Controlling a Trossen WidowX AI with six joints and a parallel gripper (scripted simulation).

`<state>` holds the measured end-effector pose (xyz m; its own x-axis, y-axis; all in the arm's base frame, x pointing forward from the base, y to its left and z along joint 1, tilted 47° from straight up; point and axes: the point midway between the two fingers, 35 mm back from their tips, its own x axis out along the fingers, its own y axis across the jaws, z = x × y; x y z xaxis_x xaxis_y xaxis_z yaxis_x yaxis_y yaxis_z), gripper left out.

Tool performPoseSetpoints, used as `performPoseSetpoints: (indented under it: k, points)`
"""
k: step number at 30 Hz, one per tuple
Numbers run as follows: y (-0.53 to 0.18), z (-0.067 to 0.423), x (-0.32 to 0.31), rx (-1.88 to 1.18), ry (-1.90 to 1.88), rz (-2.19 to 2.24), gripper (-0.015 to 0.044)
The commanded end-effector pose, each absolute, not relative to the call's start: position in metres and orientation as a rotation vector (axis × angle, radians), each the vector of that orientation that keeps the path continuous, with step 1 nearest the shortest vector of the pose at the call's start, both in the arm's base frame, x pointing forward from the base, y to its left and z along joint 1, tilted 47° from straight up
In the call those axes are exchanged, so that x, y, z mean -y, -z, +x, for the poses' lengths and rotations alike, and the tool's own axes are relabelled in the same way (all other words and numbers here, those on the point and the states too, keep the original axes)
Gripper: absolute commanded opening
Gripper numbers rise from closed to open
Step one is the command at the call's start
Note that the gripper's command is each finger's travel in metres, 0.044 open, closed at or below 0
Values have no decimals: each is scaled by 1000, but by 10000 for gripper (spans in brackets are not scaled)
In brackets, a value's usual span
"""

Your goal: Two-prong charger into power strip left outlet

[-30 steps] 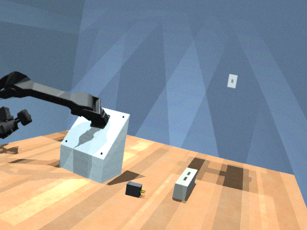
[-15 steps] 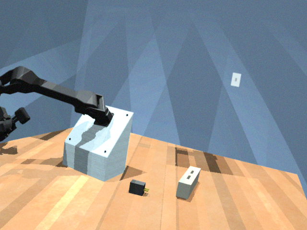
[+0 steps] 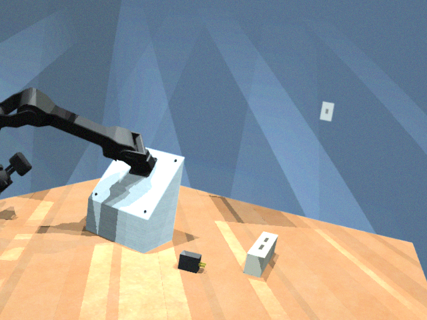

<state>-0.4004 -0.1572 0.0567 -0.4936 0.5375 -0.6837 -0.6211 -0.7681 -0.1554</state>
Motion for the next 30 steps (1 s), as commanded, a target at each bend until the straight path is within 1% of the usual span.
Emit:
performPoseSetpoints:
  k: [1,17,30]
  points:
    - [-64,-397,169,-158,-2296,-989,440]
    - [-118,-373,247,-411,-2547,-1003,440]
    - [-157,-337,304,-574,-2745,-1051,440]
